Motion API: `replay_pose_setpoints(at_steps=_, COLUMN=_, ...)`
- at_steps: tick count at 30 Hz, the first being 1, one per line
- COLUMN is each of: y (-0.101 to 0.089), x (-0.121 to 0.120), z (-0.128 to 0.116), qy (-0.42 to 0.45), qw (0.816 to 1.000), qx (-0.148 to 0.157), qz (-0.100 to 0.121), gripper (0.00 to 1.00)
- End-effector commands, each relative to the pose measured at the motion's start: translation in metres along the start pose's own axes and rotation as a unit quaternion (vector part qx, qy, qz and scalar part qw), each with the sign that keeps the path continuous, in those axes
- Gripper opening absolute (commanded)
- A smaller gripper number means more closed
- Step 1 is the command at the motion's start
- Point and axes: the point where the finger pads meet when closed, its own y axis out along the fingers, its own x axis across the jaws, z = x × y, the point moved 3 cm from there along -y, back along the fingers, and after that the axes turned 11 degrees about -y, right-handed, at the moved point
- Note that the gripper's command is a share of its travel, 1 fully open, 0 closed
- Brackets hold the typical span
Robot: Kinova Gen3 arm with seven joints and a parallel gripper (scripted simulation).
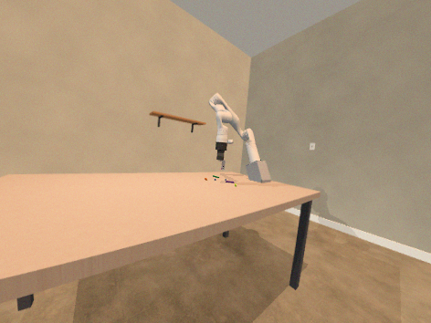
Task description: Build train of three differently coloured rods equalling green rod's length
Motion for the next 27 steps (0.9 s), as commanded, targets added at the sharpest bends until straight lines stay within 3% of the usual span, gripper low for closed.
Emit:
replay_pose_setpoints(at_steps=1, y=-0.002, x=-0.002, z=-0.002, qy=0.01, qw=1.0, qx=-0.002, qz=-0.001, gripper=0.24)
replay_pose_setpoints(at_steps=9, y=-0.002, x=-0.015, z=-0.006, qy=0.108, qw=0.994, qx=-0.004, qz=-0.001, gripper=0.24)
replay_pose_setpoints(at_steps=17, y=-0.002, x=-0.034, z=-0.012, qy=0.253, qw=0.967, qx=-0.005, qz=-0.001, gripper=0.24)
replay_pose_setpoints(at_steps=19, y=-0.002, x=-0.034, z=-0.012, qy=0.253, qw=0.967, qx=-0.005, qz=-0.001, gripper=0.24)
replay_pose_setpoints(at_steps=27, y=-0.003, x=-0.057, z=-0.019, qy=0.402, qw=0.916, qx=-0.004, qz=-0.002, gripper=0.24)
